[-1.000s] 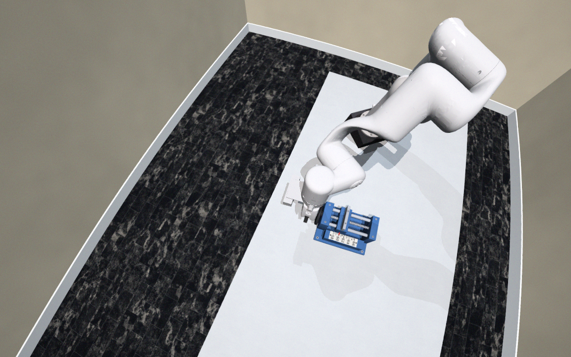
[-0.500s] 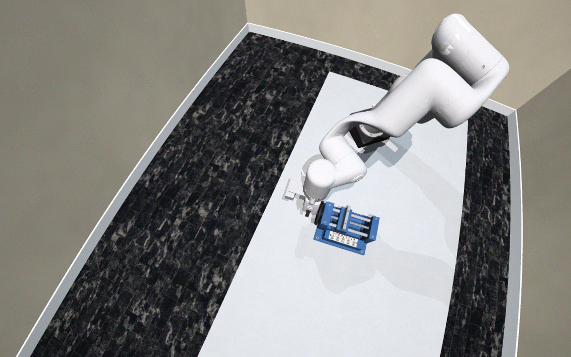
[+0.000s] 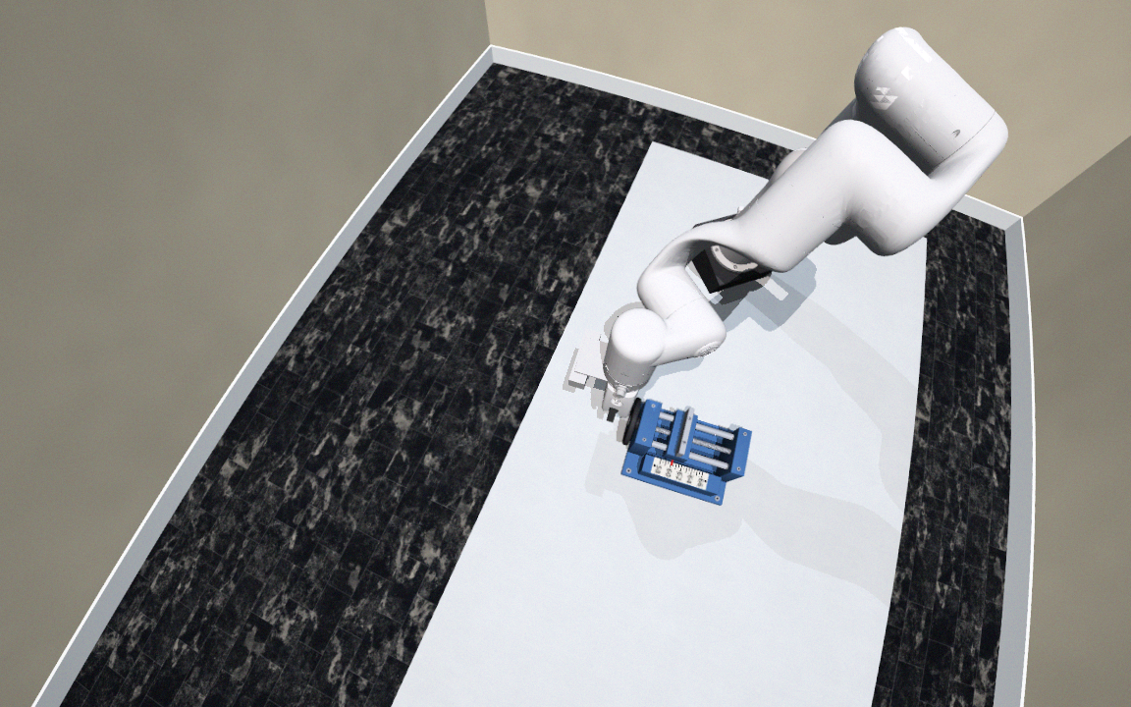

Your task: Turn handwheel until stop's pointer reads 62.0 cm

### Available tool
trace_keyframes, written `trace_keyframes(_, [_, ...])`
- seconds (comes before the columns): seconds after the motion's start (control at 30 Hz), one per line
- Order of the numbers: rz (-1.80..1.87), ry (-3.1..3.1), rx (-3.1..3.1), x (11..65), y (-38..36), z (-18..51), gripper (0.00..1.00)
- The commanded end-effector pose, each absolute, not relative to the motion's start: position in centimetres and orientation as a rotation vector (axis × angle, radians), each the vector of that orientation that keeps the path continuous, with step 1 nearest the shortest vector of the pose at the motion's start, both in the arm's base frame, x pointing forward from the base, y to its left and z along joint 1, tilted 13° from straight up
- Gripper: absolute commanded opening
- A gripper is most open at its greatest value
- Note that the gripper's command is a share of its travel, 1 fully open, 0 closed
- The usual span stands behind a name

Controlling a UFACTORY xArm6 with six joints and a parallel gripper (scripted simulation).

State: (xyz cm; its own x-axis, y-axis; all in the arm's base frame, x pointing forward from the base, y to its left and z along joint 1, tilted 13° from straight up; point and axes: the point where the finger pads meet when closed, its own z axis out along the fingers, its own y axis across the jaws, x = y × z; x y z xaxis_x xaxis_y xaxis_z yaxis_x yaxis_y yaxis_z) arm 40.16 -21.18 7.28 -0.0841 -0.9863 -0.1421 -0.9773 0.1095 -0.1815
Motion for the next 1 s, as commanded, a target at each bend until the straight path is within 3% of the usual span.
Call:
trace_keyframes(0.0, [-0.063,2.156,-1.955,40.1,-21.1,6.5,0.06])
trace_keyframes(0.97, [-0.063,2.156,-1.955,43.5,-20.9,3.3,0.06])
